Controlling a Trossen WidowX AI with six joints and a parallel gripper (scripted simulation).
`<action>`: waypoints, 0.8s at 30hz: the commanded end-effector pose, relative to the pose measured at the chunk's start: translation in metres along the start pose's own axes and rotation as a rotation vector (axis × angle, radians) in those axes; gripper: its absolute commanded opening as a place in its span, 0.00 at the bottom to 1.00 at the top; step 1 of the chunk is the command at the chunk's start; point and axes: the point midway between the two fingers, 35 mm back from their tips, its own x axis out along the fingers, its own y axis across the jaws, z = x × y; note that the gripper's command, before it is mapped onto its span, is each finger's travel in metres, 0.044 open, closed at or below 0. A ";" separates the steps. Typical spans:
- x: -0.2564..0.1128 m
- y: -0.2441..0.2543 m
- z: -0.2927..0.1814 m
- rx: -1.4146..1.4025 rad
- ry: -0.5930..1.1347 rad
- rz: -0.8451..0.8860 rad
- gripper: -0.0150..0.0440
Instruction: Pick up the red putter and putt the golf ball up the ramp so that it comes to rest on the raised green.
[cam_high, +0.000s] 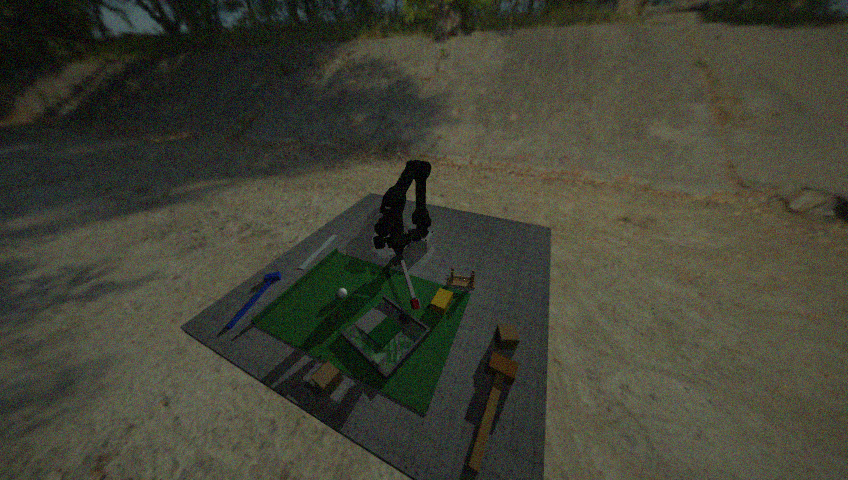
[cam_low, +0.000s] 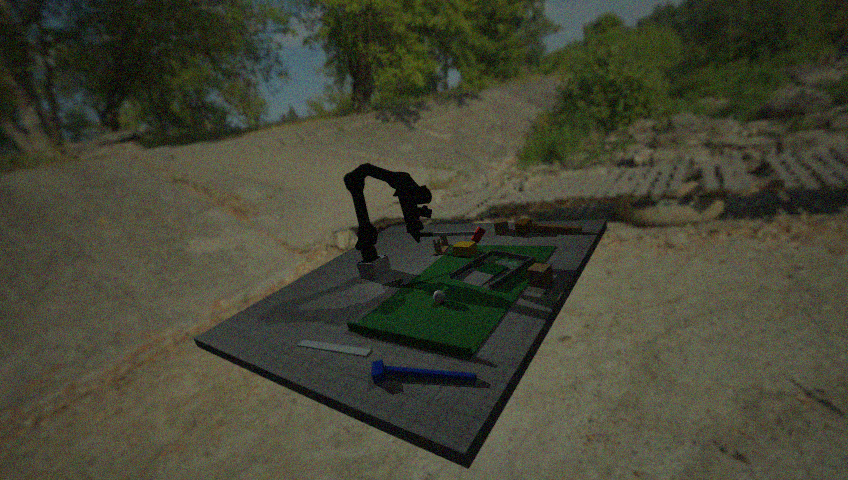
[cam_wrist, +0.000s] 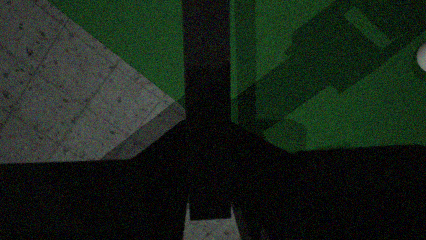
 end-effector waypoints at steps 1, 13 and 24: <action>0.000 -0.016 -0.015 0.126 0.008 -0.004 0.25; -0.001 -0.056 -0.061 0.478 0.021 -0.017 0.25; -0.002 -0.082 -0.109 0.800 0.032 -0.028 0.25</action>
